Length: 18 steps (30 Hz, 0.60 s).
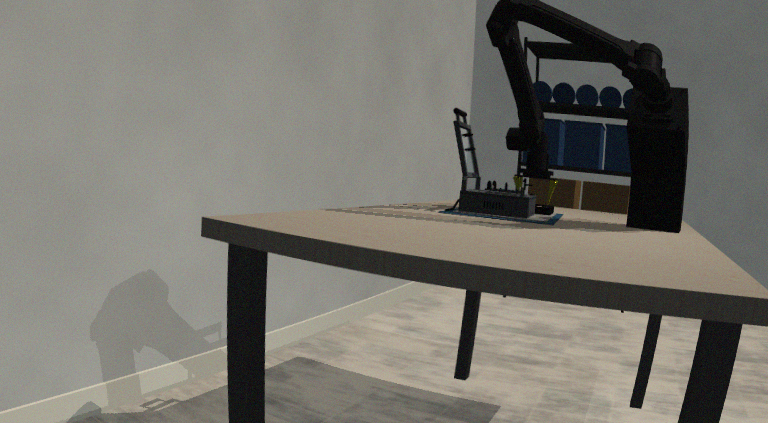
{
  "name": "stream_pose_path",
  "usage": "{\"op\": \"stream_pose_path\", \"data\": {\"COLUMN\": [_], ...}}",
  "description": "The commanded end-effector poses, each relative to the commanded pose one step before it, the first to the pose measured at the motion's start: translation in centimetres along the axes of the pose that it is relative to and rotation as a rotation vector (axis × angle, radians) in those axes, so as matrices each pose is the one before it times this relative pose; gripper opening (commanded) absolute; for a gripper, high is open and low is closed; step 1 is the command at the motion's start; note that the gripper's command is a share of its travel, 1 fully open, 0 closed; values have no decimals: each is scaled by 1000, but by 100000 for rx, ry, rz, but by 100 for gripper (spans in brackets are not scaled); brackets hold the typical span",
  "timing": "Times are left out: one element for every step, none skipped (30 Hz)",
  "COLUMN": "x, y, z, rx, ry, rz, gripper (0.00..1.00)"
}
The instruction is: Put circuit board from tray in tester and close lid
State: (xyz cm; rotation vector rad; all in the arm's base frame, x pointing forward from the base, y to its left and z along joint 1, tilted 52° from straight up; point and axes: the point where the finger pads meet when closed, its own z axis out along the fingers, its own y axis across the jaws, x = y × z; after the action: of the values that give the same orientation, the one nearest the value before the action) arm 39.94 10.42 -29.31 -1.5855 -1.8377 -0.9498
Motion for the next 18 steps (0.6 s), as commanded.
{"op": "stream_pose_path", "data": {"x": [-361,0,0,0,0,0,0,1,0,0,2,3,6,9,13,17,23,29], "y": [630,1,1,1,1,1,0,0,0,0,-2,-6,-11,-18,-26,-37,-48,-62], "z": [-321,-1,-1,-1,-1,0,0,2,0,0,7,14,24,37,53,71,91,114], "rx": [-1963,-2,-2,-1,-1,-1,0,2,0,0,9,20,37,60,88,122,162,206], "ry": [-515,-1,0,0,0,0,0,1,0,0,2,5,9,15,22,30,39,49], "rz": [-939,-4,-3,-3,-2,-2,-1,1,0,0,5,12,22,36,54,75,73,50], "gripper": [92,92,92,92,92,92,92,92,92,92,92,92,92,92,92,92,92,92]}}
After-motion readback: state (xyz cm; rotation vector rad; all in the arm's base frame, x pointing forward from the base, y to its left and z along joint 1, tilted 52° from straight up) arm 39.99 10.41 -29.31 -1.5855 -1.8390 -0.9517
